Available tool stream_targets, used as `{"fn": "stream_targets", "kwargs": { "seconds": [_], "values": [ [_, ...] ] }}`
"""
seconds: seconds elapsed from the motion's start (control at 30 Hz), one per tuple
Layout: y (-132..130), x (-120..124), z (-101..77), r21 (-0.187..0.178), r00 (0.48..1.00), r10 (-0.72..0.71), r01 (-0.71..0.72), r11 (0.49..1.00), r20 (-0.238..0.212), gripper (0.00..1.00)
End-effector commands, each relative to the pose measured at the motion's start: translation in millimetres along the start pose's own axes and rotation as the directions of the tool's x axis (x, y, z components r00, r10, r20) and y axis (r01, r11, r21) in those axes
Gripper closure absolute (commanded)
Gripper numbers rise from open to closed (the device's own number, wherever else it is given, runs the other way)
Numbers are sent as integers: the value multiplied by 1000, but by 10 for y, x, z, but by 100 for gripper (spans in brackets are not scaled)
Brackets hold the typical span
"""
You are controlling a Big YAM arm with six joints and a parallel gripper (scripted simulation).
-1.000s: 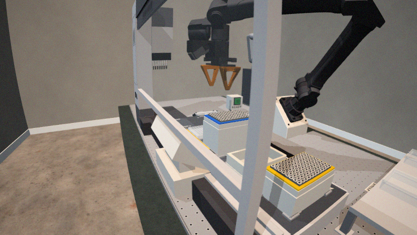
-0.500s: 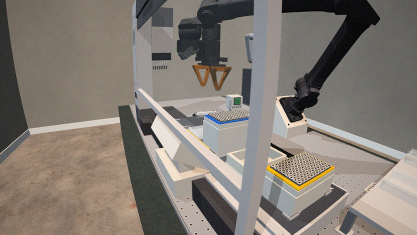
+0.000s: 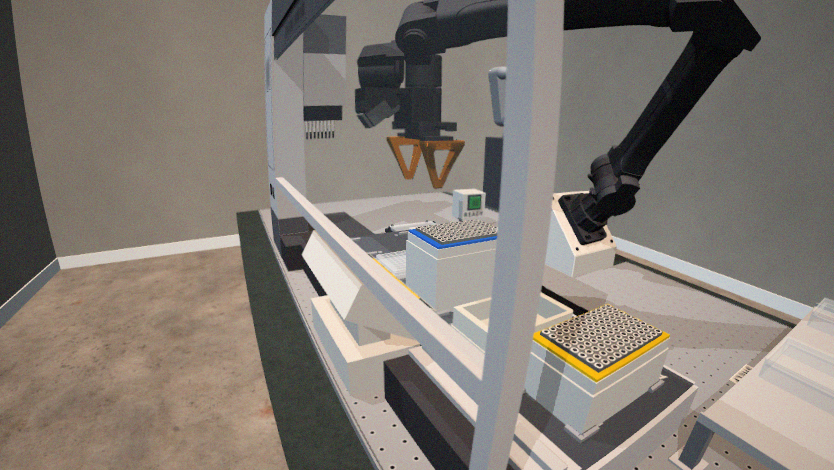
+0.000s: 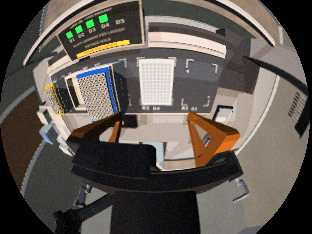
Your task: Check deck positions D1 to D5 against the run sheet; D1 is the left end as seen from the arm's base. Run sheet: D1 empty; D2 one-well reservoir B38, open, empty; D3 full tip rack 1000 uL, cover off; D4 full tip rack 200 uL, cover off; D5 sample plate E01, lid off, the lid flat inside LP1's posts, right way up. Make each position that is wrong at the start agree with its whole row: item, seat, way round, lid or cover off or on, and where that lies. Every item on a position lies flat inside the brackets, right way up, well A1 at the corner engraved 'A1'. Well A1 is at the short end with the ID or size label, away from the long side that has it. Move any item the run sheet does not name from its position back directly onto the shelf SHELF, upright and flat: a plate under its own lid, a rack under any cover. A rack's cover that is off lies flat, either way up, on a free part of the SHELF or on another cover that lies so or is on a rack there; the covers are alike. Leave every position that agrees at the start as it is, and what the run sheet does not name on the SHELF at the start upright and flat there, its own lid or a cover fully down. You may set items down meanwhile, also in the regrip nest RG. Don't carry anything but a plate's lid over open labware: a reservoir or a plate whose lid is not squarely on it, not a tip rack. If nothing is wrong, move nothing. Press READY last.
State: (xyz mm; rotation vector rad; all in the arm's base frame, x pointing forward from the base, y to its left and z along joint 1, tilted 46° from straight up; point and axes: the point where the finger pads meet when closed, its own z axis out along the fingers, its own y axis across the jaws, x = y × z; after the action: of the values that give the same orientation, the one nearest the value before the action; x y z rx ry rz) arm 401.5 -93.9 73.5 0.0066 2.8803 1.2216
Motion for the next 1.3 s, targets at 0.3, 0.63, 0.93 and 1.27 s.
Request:
{"fn": "stream_targets", "kwargs": {
  "seconds": [0.3, 0.63, 0.93, 1.27],
  "values": [
    [-37, -75, 182, 7, 1000, -1, 1, 1000, 11, 0],
    [-37, -75, 350, 6, 1000, -1, 1, 1000, 11, 0],
    [-37, -74, 467, 6, 1000, -1, 0, 1000, 11, 0],
    [-37, -73, 601, 6, 1000, 0, 0, 1000, 11, 0]
  ]
}}
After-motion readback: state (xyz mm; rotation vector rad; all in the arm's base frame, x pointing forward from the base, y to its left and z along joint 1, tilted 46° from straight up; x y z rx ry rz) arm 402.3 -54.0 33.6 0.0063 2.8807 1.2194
